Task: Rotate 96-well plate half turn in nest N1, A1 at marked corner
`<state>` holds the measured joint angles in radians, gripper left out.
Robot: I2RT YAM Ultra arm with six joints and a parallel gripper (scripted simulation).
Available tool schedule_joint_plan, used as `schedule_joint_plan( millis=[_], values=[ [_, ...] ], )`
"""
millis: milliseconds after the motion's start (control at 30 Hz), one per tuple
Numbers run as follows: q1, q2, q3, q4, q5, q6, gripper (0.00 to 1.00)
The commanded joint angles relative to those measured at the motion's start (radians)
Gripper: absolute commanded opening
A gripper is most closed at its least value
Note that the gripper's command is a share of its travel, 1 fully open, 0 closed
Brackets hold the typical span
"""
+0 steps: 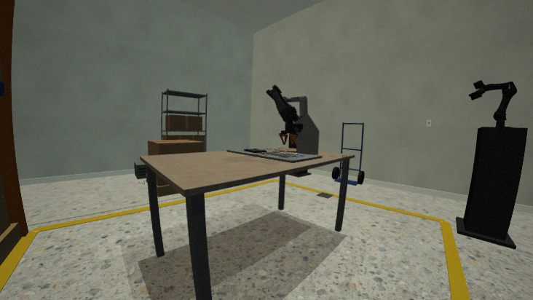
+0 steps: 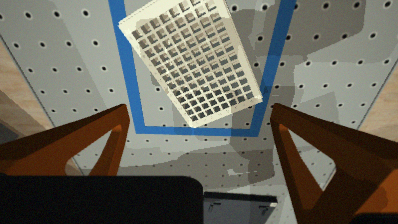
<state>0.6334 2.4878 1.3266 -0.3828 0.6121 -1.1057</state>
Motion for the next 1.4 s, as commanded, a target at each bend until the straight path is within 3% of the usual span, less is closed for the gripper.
schedule_joint_plan(
  millis=[0,367,1367],
  values=[
    [0.016,-0.008,0.002,0.0,-0.001,-0.166,1.0],
    [0.016,-0.008,0.002,0.0,-0.001,-0.466,1.0],
    [0.016,-0.008,0.002,0.0,-0.001,-0.47,1.0]
  ],
)
